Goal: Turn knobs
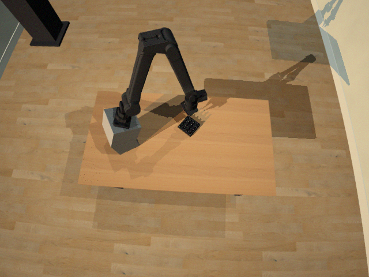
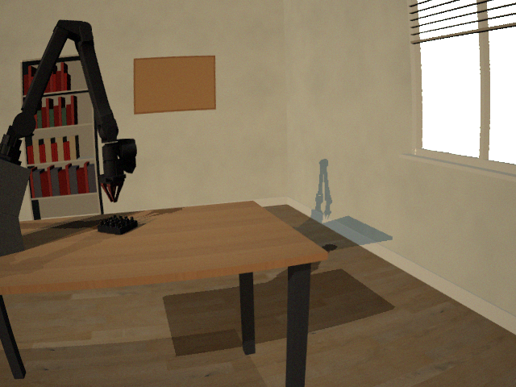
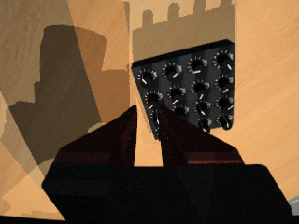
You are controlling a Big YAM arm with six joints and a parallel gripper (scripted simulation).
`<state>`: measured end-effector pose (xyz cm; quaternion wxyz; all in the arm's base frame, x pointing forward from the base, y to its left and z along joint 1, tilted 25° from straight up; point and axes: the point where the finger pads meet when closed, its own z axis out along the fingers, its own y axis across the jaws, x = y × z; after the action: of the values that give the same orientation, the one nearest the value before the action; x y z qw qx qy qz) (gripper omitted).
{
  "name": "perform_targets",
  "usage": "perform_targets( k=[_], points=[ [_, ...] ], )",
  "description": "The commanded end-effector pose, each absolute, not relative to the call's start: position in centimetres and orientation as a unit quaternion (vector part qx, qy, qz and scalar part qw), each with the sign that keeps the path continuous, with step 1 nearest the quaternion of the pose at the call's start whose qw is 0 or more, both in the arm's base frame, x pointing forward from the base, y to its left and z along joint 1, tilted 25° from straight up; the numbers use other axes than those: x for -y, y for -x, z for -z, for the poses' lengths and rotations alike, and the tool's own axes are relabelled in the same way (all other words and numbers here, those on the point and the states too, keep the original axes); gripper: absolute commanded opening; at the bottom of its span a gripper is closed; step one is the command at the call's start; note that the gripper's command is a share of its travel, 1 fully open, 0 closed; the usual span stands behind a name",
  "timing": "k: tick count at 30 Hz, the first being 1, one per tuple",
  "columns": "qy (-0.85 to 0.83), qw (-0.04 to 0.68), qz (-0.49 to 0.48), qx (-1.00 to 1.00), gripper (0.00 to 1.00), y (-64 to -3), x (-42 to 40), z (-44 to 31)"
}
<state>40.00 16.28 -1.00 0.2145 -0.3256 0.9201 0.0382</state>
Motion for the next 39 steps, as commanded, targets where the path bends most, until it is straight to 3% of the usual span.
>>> perform_targets(
  k=[1,39],
  points=[
    [0.323,0.222,-0.04,-0.919,0.18,-40.0,-16.8,0.2],
    [0.323,0.227,-0.04,-0.918,0.18,-41.4,-17.6,1.8]
  ],
)
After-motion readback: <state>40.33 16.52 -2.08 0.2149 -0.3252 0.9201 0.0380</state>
